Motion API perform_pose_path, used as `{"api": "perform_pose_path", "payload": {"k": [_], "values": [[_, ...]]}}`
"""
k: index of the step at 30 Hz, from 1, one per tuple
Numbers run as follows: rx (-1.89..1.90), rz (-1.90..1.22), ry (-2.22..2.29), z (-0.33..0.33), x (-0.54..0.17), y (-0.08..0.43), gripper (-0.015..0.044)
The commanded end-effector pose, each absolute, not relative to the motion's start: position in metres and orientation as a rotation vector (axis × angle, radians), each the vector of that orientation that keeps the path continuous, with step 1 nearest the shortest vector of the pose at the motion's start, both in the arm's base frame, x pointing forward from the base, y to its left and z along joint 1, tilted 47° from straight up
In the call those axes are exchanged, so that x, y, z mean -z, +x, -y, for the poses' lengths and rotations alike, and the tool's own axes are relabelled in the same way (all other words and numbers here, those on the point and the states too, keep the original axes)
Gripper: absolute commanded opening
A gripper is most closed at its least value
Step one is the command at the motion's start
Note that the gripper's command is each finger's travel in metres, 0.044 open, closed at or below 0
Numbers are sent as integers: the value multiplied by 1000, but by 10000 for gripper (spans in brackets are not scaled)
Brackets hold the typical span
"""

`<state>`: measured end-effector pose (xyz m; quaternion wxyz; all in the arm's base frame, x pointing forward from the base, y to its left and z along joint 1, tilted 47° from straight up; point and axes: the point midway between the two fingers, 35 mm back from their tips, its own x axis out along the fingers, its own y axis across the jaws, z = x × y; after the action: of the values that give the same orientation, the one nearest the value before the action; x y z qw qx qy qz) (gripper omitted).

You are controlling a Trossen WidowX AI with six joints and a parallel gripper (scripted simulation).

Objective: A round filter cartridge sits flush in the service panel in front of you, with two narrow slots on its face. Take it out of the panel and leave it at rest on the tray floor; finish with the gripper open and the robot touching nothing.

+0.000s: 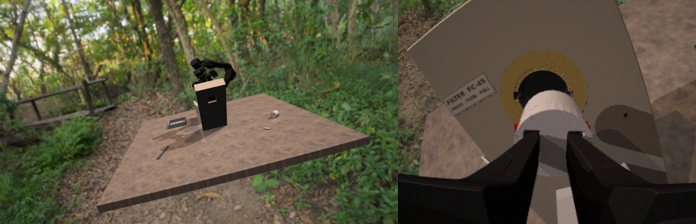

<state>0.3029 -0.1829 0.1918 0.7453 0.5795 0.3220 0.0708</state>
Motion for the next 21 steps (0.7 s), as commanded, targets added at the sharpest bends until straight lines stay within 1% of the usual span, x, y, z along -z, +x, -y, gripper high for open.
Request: {"api": "perform_pose_path", "payload": {"k": [1, 20, 21], "values": [[-161, -697, 1265, 178, -188, 298, 0], [-161, -697, 1266, 143, -153, 268, 0], [-154, -709, 1274, 147, -154, 272, 26]]}}
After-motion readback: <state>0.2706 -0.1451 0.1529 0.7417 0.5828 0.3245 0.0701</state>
